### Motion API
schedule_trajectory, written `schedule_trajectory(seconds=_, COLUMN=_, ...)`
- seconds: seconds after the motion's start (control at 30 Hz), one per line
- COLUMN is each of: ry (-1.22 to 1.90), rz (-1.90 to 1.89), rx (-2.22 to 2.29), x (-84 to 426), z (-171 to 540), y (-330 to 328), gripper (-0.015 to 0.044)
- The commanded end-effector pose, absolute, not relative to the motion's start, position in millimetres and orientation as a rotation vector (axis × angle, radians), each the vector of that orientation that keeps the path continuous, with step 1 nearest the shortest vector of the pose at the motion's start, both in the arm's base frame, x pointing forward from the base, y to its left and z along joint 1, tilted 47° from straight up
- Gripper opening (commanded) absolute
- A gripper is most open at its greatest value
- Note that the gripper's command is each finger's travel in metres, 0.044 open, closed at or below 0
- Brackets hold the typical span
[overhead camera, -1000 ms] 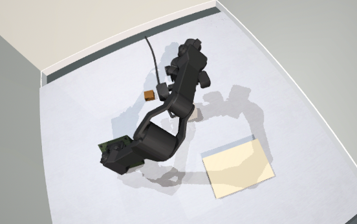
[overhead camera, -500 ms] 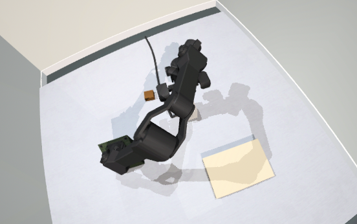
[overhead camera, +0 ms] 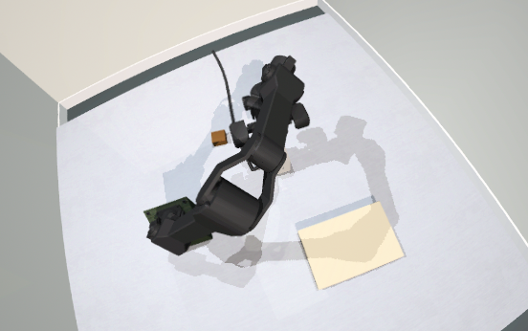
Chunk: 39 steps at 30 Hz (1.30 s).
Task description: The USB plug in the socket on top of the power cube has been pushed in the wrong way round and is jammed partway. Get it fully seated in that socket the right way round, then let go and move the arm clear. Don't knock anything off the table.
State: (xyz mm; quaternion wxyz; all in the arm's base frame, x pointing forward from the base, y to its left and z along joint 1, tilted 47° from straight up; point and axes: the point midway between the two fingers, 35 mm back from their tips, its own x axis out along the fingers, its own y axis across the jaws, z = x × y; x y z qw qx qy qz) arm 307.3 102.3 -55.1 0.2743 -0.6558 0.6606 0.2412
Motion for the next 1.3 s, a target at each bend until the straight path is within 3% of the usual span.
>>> schedule_trajectory(seconds=0.0, ry=1.781, rz=0.639, rx=-1.765, x=307.0, z=-55.5, y=100.6, gripper=0.0000)
schedule_trajectory(seconds=1.27, ry=1.794, rz=0.622, rx=-1.774, x=306.2, z=-56.0, y=94.8, gripper=0.0000)
